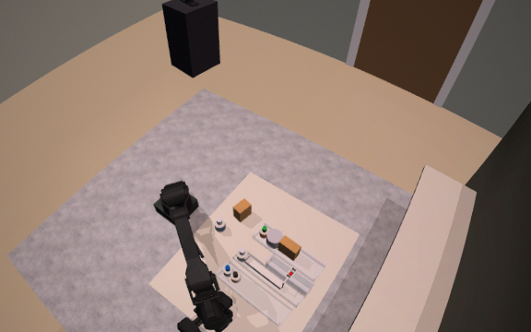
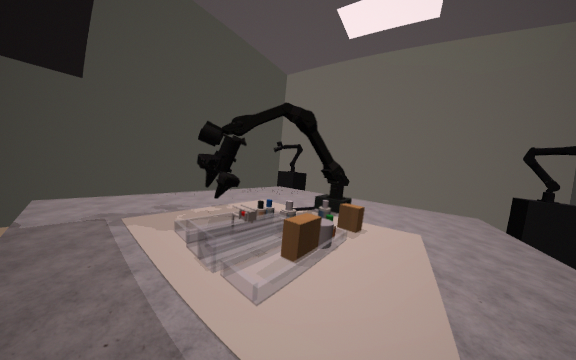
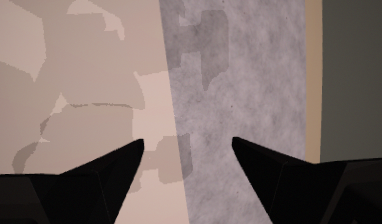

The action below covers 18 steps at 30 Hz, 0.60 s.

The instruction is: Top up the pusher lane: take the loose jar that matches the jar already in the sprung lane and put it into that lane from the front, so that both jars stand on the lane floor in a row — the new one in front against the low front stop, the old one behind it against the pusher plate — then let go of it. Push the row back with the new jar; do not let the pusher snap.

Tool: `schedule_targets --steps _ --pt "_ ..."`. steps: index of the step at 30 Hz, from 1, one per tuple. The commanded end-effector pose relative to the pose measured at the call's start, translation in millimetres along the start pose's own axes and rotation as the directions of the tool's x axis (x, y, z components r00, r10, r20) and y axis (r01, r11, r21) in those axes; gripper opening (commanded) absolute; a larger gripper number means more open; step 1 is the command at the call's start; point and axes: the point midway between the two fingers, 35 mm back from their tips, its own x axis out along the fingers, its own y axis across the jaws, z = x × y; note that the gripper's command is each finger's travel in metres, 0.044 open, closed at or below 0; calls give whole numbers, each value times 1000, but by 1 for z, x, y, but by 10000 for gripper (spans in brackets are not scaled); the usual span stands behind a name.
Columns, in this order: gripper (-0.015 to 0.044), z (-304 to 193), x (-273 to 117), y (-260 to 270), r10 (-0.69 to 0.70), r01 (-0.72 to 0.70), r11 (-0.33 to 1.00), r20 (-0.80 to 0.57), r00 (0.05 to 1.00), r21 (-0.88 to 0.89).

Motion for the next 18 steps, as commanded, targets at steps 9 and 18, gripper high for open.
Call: schedule_targets --steps 9,18 --pt "440 -16 -78 110 136 -123 906 -4 991 405" --pt "440 -92 -153 218 263 -108 594 -66 962 797"
